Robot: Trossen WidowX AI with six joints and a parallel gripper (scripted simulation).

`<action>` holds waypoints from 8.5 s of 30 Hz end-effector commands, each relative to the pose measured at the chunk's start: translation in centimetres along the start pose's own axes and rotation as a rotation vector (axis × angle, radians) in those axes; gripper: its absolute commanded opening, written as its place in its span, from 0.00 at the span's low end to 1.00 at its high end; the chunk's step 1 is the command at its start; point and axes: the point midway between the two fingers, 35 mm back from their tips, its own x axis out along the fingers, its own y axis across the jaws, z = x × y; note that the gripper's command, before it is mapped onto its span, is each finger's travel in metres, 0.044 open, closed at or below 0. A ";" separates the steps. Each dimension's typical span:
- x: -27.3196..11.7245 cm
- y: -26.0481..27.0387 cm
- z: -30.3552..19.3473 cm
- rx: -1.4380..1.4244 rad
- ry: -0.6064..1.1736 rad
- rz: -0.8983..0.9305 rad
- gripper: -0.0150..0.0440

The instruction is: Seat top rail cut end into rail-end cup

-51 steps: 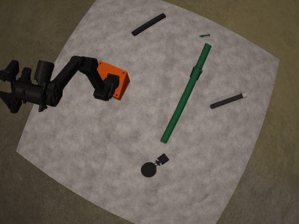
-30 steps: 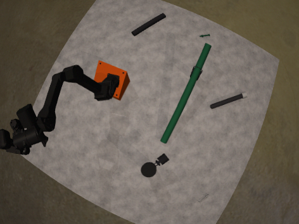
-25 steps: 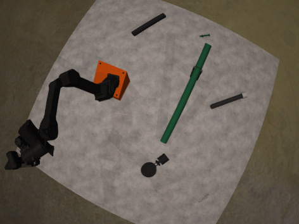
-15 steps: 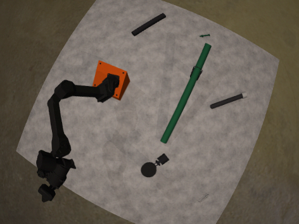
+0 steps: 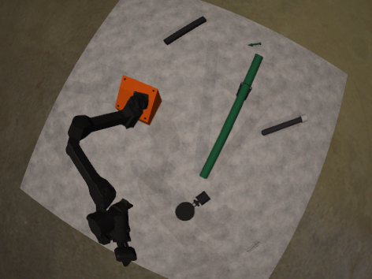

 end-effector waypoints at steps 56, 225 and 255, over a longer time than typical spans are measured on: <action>-15.6 -13.4 -30.9 -2.914 0.654 0.954 1.00; -8.2 -22.1 -32.2 -3.201 0.441 1.680 0.25; -10.6 -21.0 -32.8 -3.194 0.456 1.657 1.00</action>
